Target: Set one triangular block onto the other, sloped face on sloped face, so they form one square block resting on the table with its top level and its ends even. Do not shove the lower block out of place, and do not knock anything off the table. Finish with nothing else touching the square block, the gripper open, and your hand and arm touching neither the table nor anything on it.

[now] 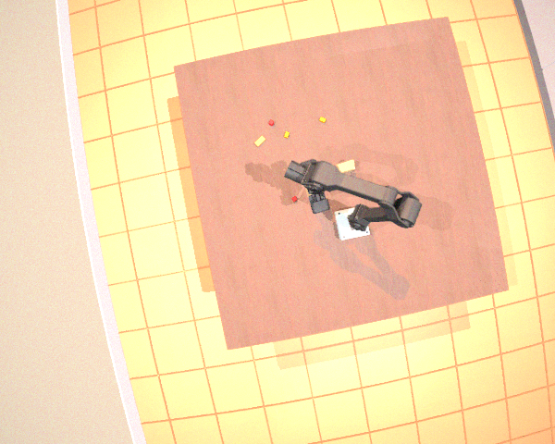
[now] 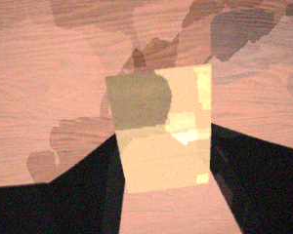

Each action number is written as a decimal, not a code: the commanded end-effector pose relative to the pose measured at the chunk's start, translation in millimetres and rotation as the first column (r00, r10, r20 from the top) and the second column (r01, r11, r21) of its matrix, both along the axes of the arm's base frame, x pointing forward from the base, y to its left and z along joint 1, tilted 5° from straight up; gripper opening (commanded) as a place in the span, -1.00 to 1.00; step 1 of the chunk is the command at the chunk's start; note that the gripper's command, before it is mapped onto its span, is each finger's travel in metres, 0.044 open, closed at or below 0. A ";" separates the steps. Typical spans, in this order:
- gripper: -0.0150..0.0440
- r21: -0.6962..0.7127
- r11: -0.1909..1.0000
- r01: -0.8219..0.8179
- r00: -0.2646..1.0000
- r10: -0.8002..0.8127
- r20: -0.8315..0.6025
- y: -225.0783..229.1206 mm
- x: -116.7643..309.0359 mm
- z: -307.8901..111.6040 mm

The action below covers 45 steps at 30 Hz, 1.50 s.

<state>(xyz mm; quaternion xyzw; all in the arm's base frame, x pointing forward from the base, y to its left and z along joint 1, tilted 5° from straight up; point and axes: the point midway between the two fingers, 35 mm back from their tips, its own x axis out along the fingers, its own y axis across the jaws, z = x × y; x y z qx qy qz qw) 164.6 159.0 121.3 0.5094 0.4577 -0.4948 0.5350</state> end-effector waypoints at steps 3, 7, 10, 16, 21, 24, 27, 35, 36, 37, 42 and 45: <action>-0.49 0.046 0.989 0.138 0.990 -0.139 -0.001 2.0 2.3 4.0; -0.49 0.046 0.989 0.138 0.990 -0.139 -0.001 2.0 2.3 4.0; -0.49 0.046 0.989 0.139 0.990 -0.139 -0.001 -1.9 6.6 6.7; -0.49 0.046 0.989 0.139 0.990 -0.139 -0.001 -19.1 22.9 17.7; -0.49 0.045 0.989 0.139 0.990 -0.139 -0.001 -35.4 33.8 27.2; -0.49 0.044 0.989 0.139 0.990 -0.139 0.000 -45.7 39.3 33.0; -0.49 0.043 0.989 0.139 0.990 -0.139 0.001 -56.4 44.2 38.8; -0.49 0.040 0.990 0.138 0.990 -0.139 0.004 -86.0 53.8 54.2; -0.49 0.040 0.990 0.138 0.990 -0.139 0.004 -89.7 54.6 56.1; -0.49 0.039 0.990 0.138 0.990 -0.139 0.005 -93.5 55.4 58.0; -0.49 0.037 0.990 0.138 0.990 -0.139 0.007 -110.0 57.7 66.2; -0.49 0.037 0.990 0.138 0.990 -0.139 0.007 -111.7 58.3 63.9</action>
